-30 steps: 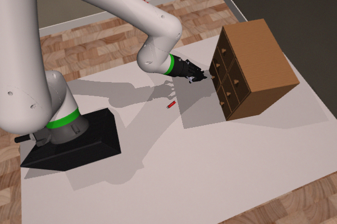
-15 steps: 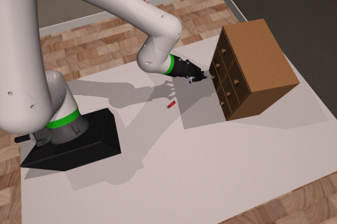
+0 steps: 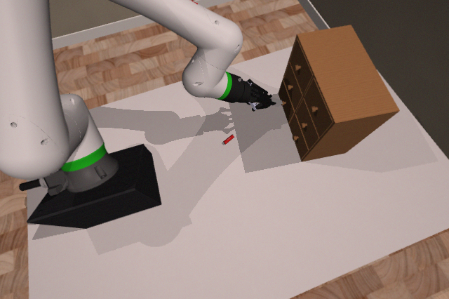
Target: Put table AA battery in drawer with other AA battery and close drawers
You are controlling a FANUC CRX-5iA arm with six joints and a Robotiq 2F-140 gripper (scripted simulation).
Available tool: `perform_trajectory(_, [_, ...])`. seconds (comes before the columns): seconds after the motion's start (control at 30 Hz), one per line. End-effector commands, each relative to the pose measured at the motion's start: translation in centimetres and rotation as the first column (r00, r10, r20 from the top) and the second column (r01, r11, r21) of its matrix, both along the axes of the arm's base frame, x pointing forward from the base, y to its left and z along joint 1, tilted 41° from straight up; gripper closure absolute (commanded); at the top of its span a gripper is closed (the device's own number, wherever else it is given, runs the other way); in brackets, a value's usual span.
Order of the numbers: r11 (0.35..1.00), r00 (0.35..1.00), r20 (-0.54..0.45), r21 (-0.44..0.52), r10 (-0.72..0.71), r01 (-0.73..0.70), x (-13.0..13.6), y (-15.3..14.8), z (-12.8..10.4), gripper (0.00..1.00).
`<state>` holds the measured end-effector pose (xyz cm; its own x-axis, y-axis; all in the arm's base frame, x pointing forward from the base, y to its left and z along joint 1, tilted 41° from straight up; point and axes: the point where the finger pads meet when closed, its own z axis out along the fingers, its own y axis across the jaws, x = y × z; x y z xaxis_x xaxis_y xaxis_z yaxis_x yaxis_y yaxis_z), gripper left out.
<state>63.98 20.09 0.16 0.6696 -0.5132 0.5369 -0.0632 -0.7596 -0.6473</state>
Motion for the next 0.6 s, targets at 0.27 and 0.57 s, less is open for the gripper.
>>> perform_trajectory(0.27, [1.0,1.0,0.0,0.0,0.0,0.0,-1.5,0.0,0.1,1.0])
perform_trajectory(0.57, [1.0,1.0,0.0,0.0,0.0,0.0,-4.6,0.1,0.3,1.0])
